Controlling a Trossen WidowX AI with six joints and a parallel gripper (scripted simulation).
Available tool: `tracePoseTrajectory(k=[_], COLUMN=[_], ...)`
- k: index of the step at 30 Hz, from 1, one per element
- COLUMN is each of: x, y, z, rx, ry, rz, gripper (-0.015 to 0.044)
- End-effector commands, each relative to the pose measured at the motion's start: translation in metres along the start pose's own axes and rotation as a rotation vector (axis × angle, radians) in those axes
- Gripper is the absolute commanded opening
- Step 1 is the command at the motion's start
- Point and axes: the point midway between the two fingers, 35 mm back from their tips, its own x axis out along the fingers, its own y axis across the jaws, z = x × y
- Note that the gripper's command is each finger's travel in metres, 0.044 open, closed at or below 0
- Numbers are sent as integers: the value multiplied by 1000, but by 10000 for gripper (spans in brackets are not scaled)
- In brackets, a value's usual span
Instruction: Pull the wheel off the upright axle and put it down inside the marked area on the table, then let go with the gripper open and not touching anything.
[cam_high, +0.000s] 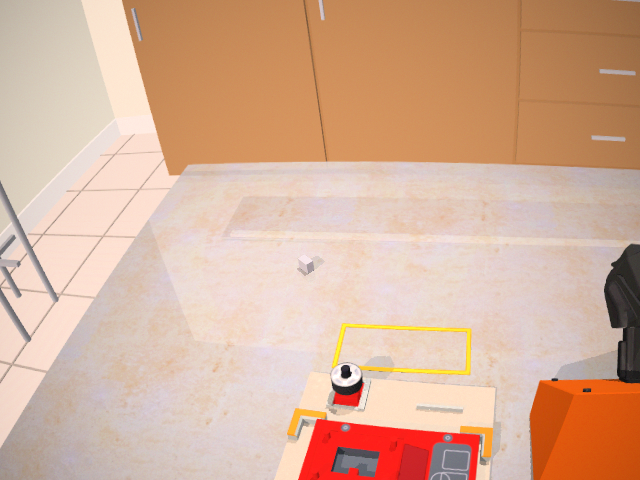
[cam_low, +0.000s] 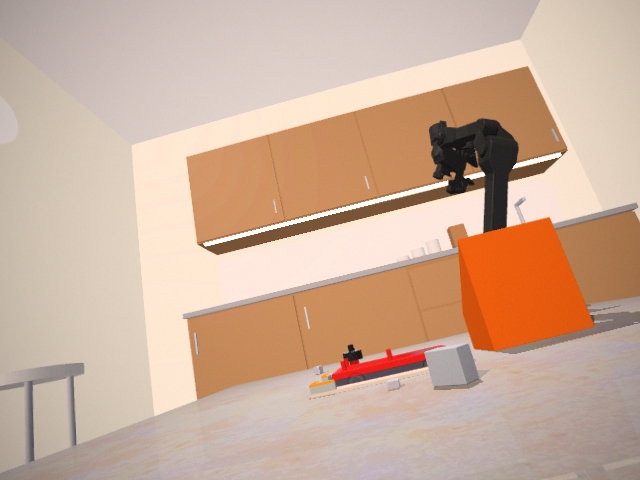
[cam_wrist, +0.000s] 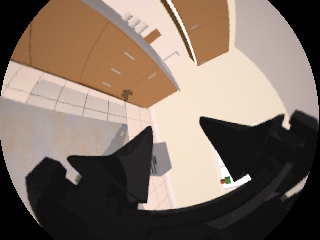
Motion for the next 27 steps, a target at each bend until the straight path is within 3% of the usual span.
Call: tracePoseTrajectory(k=[1,18,27], x=[10,35,28], y=[24,147,215], z=[10,58,86], rx=[-16,-50,-55], ry=[-15,-145,-223], rz=[51,376,573], gripper=[300,300,300])
